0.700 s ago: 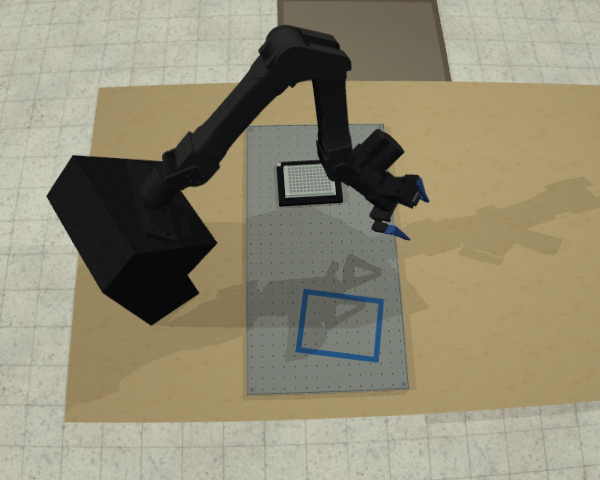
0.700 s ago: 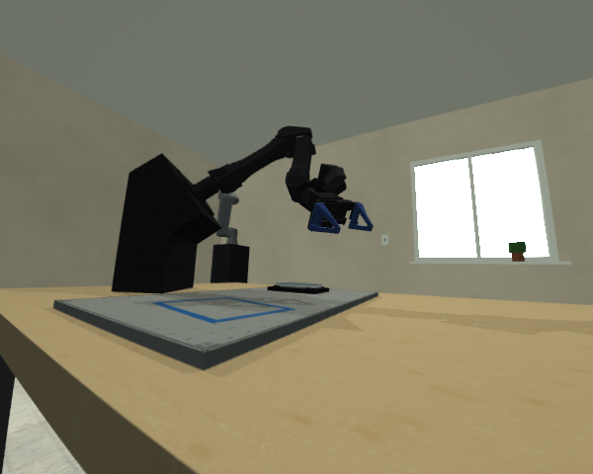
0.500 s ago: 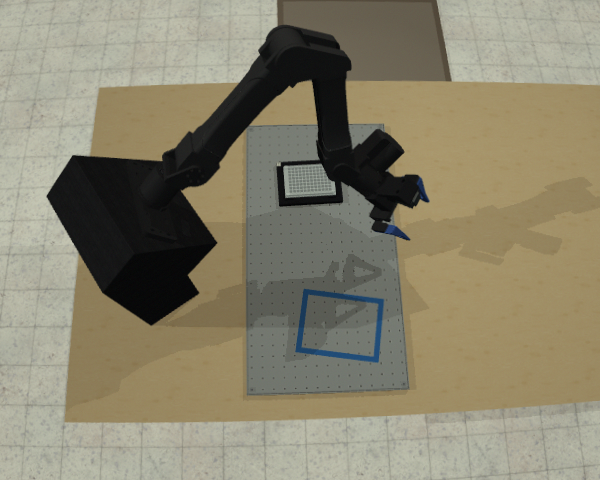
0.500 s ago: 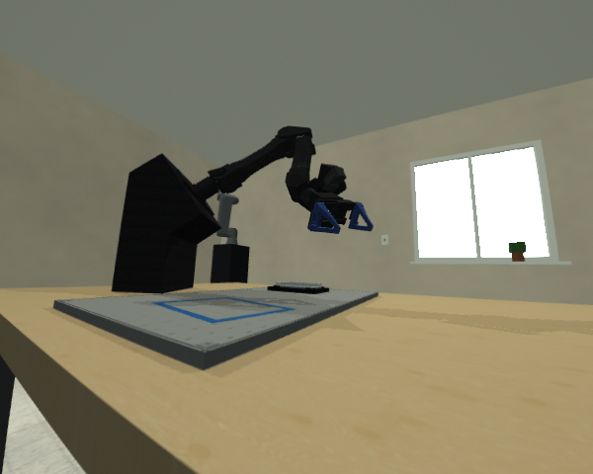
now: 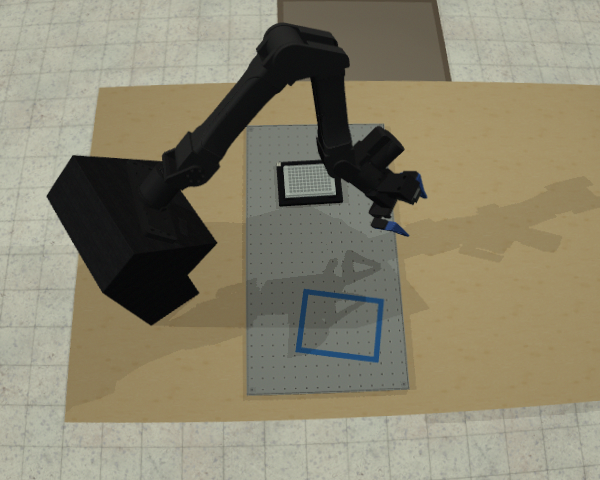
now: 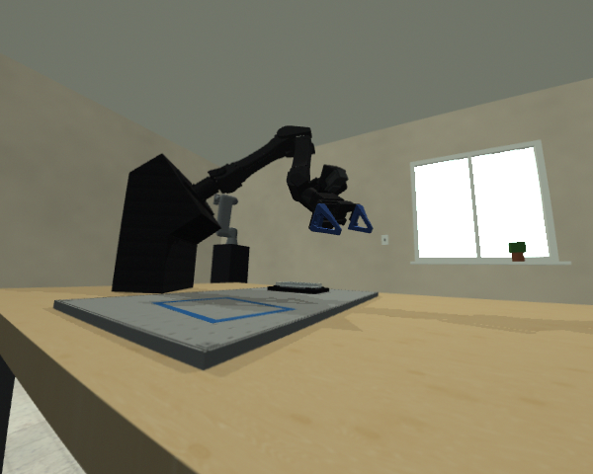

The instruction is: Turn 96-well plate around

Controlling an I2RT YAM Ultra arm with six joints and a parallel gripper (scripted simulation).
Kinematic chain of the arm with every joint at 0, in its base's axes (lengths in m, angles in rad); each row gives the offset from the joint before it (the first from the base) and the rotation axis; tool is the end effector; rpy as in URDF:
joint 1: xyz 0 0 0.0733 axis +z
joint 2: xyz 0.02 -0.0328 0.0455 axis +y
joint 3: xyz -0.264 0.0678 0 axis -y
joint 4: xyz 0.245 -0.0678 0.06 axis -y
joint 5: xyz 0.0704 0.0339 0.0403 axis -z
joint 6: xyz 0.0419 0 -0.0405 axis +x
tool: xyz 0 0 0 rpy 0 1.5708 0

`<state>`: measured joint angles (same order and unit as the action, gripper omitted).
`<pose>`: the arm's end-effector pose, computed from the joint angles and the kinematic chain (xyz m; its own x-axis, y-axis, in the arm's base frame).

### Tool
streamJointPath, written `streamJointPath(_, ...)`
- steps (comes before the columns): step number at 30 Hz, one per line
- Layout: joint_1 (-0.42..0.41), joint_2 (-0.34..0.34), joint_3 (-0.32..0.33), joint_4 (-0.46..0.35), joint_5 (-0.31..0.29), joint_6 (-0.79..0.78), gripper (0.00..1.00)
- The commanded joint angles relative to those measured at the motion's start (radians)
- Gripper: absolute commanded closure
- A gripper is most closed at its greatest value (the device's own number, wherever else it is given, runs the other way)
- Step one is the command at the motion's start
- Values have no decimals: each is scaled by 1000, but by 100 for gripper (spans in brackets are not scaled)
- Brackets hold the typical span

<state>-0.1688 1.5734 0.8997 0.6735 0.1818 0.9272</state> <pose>0.3550 -0.0671 0.2766 0.2746 0.7513 -0.6001 0.2063 0.5635 0.7999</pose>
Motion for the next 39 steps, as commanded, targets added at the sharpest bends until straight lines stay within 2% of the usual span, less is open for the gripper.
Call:
streamJointPath(1,13,-29,2,-76,-32,-39,0)
streamJointPath(3,18,-46,10,-139,-69,-70,0)
streamJointPath(6,59,-47,-11,-124,-33,-69,0)
streamJointPath(8,60,-47,-11,-124,-33,-69,0)
streamJointPath(11,67,-71,1,-217,-89,-115,0)
streamJointPath(16,98,-74,-17,-207,-64,-114,0)
streamJointPath(19,104,-95,-3,-299,-120,-161,0)
streamJointPath(22,136,-101,-24,-289,-94,-159,0)
streamJointPath(25,142,-119,-8,-381,-150,-208,0)
streamJointPath(30,174,-127,-30,-371,-125,-203,0)
streamJointPath(33,180,-143,-12,-463,-180,-255,0)
streamJointPath(37,212,-154,-37,-454,-155,-248,0)
streamJointPath(39,216,-164,-25,-514,-193,-283,0)
